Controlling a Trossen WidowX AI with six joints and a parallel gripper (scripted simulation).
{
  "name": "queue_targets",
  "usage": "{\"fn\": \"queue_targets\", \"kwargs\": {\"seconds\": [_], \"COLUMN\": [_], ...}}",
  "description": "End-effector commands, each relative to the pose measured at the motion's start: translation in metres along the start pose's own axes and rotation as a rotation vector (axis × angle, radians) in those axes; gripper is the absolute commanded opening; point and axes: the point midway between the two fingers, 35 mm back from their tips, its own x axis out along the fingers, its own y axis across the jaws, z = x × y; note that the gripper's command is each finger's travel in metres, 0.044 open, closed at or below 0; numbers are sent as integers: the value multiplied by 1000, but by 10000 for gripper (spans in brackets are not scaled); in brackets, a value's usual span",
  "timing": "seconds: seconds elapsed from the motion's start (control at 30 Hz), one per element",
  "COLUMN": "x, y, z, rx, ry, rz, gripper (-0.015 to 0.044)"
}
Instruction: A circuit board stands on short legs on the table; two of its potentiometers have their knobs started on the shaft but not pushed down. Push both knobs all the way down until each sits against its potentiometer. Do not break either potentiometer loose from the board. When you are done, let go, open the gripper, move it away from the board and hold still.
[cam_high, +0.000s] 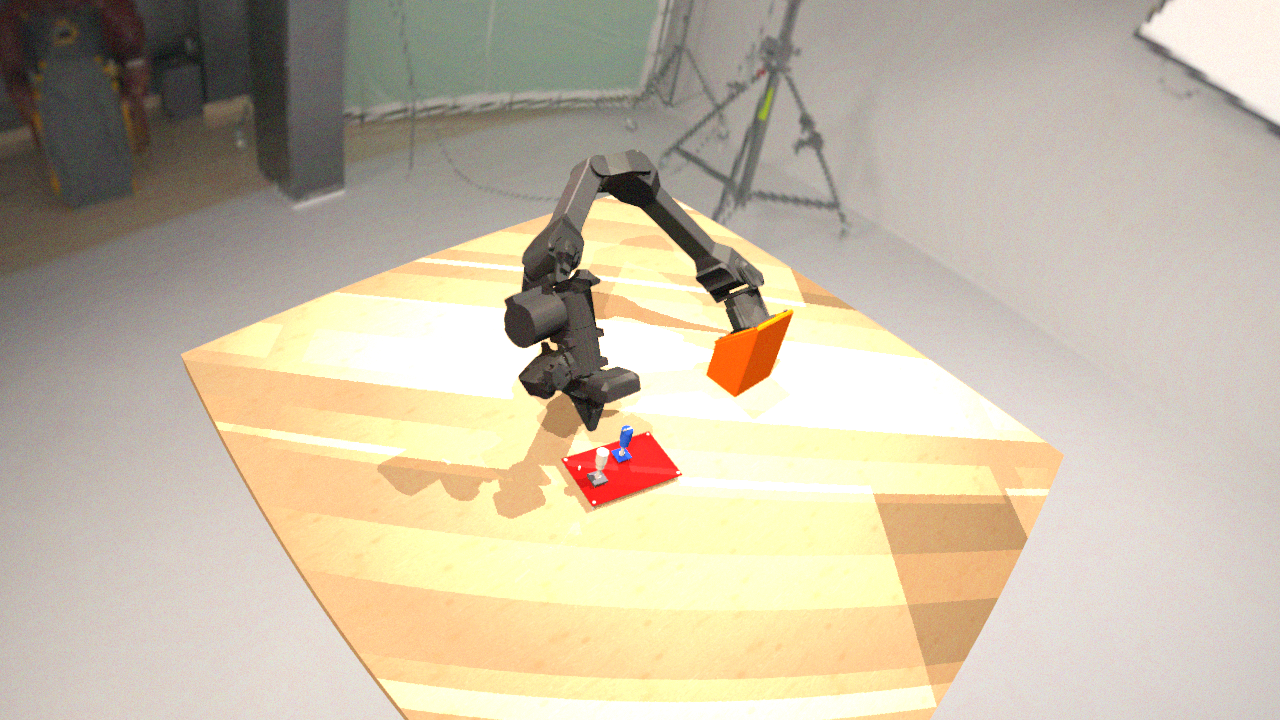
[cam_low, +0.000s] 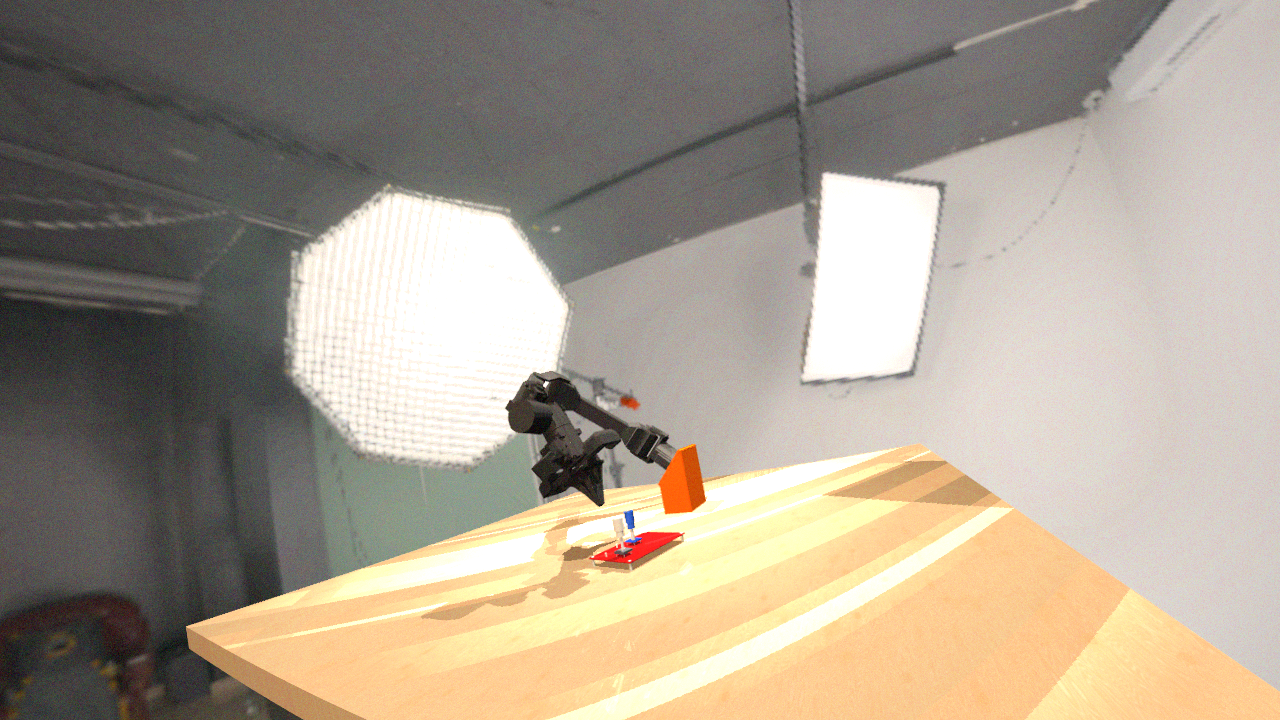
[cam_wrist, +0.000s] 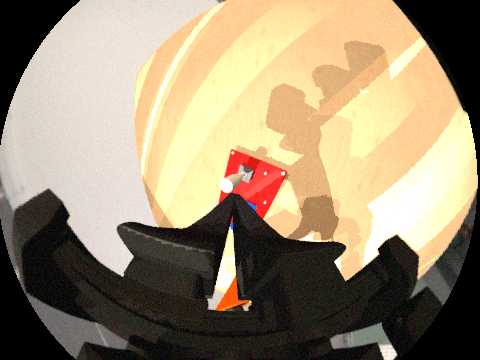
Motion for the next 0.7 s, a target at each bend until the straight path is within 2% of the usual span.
{"fn": "queue_targets", "kwargs": {"seconds": [0.0,0.43,0.67], "x": [2,-8,-9], "y": [9,25,26], "z": [-21,-68,-69], "rx": [-71,-320,-334], "ry": [41,75,74], "rz": [-110,-446,-464], "gripper": [0,0,0]}}
